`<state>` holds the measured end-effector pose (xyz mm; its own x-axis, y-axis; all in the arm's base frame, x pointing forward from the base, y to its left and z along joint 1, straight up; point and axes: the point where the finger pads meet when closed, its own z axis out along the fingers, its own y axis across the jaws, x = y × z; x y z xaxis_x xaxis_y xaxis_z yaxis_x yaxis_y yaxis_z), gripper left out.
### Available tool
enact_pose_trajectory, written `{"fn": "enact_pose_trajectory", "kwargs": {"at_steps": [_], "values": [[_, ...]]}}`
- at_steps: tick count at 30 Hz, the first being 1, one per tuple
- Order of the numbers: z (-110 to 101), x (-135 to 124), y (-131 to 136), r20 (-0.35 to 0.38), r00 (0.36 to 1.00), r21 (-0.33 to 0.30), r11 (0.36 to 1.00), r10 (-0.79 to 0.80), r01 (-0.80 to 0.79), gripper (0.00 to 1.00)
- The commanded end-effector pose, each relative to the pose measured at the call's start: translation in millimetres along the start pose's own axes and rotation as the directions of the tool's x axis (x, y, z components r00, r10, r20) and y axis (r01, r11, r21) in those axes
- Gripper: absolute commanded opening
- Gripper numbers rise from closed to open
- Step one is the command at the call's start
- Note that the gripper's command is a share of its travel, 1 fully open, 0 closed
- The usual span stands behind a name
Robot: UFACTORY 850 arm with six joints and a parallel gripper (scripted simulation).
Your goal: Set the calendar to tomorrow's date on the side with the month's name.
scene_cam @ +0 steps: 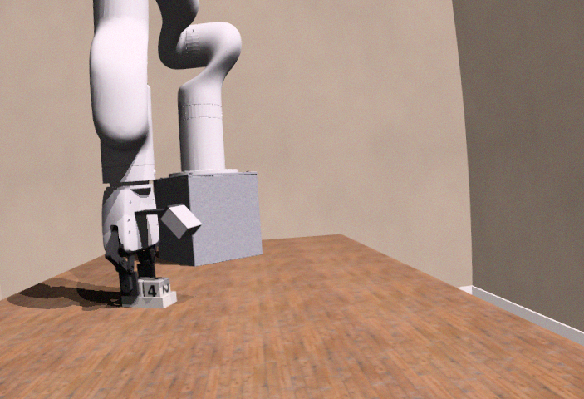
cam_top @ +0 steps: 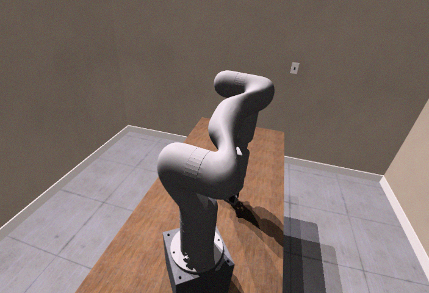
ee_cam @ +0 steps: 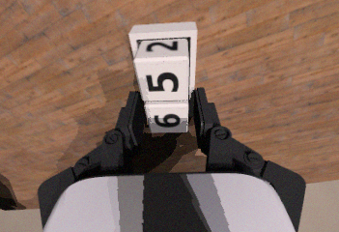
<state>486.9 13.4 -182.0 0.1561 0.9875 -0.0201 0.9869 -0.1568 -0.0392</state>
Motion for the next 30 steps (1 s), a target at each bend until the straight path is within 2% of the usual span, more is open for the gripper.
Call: {"fn": "enact_pose_trajectory", "kwargs": {"at_steps": [1, 10, 14, 19, 30], "values": [[-0.4, 0.1, 0.6, -0.018, 1.000, -0.042, 0.999, 0.000, -0.001, 0.49], [-6.3, 0.0, 0.3, -0.018, 1.000, -0.042, 0.999, 0.000, -0.001, 0.49], [-27.4, -0.3, -0.6, -0.018, 1.000, -0.042, 0.999, 0.000, -0.001, 0.49], [-72.7, -1.2, -2.8, -0.020, 1.000, -0.042, 0.999, 0.000, -0.001, 0.49], [-88.6, -1.4, -3.3, -0.019, 1.000, -0.042, 0.999, 0.000, -0.001, 0.49]]}}
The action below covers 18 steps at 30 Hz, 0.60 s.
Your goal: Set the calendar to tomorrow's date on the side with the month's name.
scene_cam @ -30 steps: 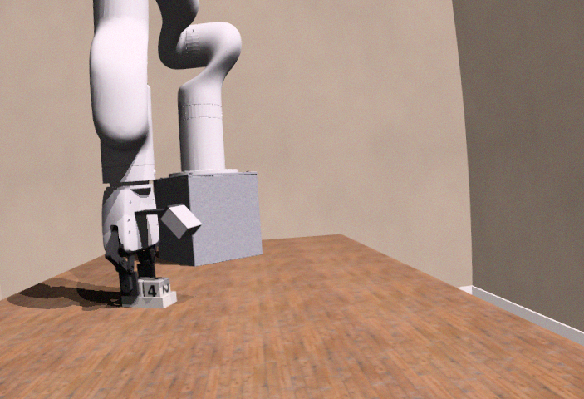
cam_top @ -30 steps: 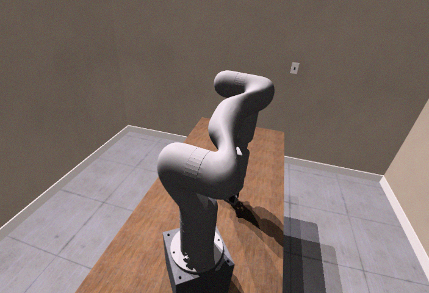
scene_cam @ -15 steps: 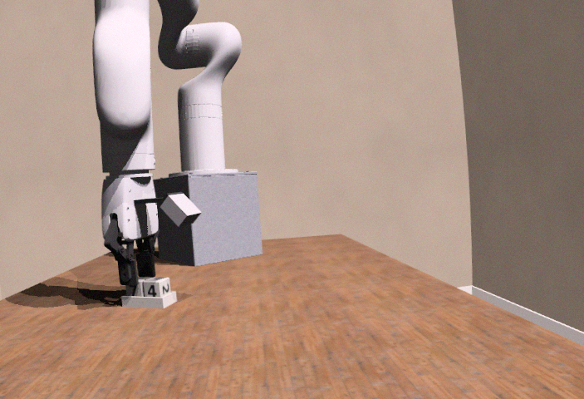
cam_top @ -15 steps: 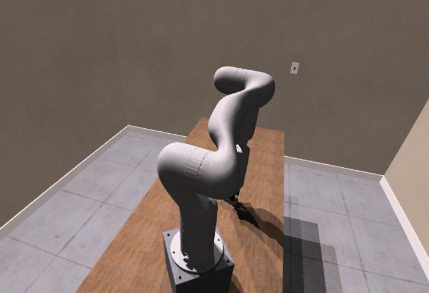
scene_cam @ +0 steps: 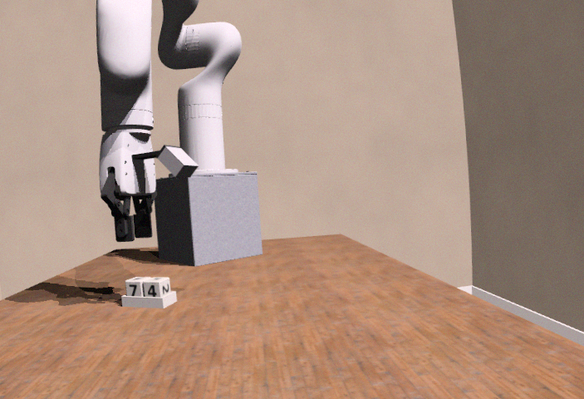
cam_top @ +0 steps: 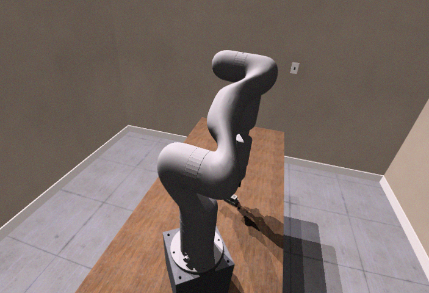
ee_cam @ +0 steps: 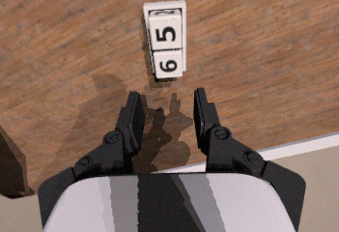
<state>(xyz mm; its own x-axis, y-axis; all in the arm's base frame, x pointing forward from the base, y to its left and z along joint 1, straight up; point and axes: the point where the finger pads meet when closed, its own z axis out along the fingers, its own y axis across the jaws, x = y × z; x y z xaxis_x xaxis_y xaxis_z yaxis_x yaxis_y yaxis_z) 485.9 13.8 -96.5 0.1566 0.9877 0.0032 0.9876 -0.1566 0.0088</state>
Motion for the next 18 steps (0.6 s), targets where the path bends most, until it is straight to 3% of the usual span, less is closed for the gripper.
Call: {"fn": "enact_pose_trajectory", "kwargs": {"at_steps": [1, 9, 10, 18], "values": [[-3.7, 0.2, 1.4, 0.005, 1.000, 0.006, 1.000, 0.000, 0.000, 0.49], [-4.9, 0.1, 1.5, 0.005, 1.000, 0.006, 1.000, 0.000, 0.000, 0.49], [-4.9, 0.1, 1.5, 0.005, 1.000, 0.006, 1.000, 0.000, 0.000, 1.00], [-4.9, 0.1, 1.5, 0.005, 1.000, 0.006, 1.000, 0.000, 0.000, 1.00]]}}
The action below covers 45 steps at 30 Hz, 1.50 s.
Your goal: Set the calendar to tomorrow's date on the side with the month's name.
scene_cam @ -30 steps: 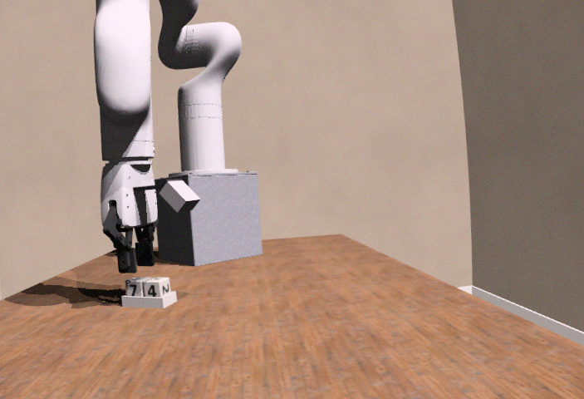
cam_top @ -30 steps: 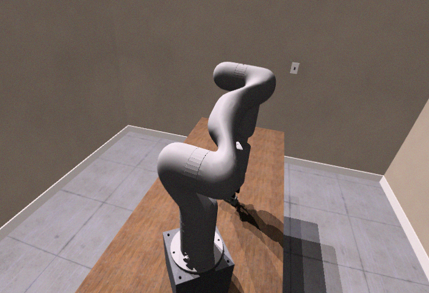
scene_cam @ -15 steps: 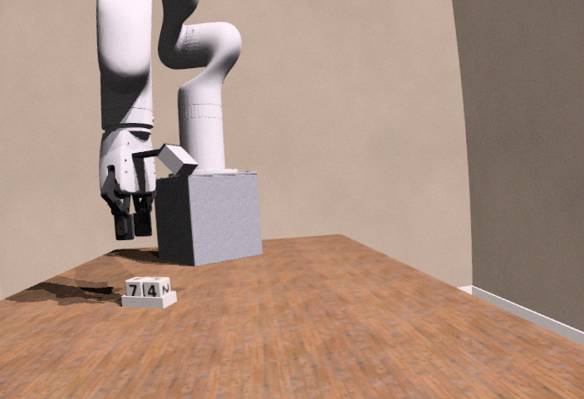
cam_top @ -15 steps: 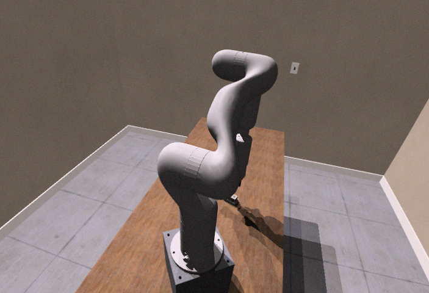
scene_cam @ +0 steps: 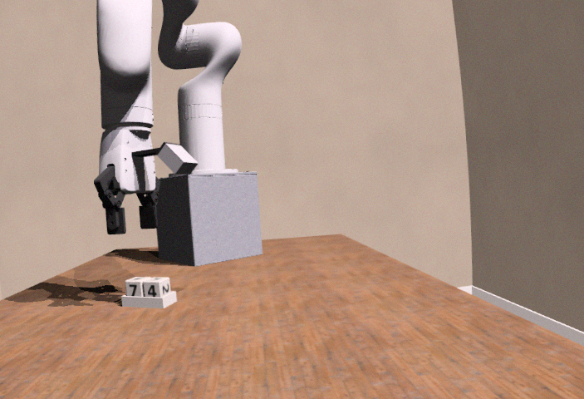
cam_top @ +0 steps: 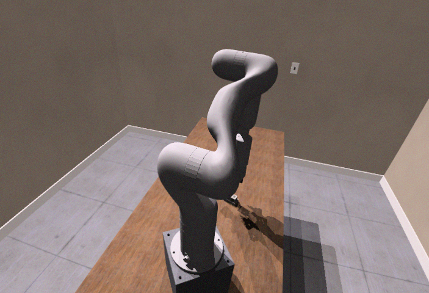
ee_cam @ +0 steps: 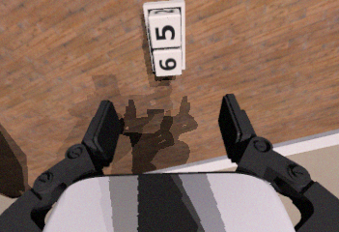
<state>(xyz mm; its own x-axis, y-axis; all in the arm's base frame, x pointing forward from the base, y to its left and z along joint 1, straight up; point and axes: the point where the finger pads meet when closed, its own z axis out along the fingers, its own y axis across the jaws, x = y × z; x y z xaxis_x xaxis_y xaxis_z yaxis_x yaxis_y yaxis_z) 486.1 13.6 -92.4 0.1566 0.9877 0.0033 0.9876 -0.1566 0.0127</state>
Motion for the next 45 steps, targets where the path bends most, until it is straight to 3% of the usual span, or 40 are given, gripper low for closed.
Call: {"fn": "enact_pose_trajectory", "kwargs": {"at_steps": [1, 24, 36, 45], "values": [[-0.7, 0.2, 1.2, 0.005, 1.000, 0.010, 1.000, 0.000, 0.000, 1.00], [-10.9, 0.3, 1.3, 0.005, 1.000, 0.010, 1.000, 0.000, 0.000, 1.00], [-63.2, 0.6, 1.8, 0.005, 1.000, 0.010, 1.000, 0.000, 0.000, 1.00], [-70.3, 0.6, 1.9, 0.005, 1.000, 0.010, 1.000, 0.000, 0.000, 1.00]]}}
